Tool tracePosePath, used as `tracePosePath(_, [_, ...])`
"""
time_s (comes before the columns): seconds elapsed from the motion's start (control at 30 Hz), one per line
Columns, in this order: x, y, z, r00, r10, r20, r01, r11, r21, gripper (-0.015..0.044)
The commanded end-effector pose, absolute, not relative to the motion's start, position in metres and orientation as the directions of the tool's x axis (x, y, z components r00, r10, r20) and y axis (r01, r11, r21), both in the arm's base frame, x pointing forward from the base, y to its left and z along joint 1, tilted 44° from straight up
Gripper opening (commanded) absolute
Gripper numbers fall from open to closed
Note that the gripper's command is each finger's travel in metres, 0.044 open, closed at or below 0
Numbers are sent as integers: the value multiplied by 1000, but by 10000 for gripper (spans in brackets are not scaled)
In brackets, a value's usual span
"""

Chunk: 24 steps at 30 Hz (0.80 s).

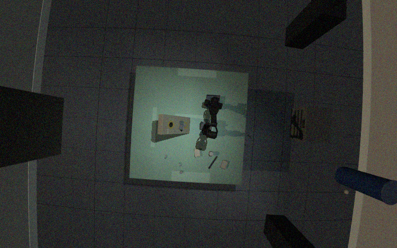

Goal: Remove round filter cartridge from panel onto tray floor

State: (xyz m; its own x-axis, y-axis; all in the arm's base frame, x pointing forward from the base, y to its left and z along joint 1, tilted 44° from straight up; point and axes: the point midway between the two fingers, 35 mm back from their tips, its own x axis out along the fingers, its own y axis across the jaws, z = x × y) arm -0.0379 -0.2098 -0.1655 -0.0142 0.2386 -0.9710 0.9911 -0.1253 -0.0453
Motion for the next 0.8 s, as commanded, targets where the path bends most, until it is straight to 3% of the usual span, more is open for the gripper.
tracePosePath(0.0, [-38, -211, -165, -15, 237, -971, 991, -125, -46, 440])
tracePosePath(0.27, [-41, -258, -114, -14, 238, -971, 991, -125, -45, 440])
tracePosePath(0.77, [-42, -251, -125, -17, 233, -972, 992, -120, -46, 440])
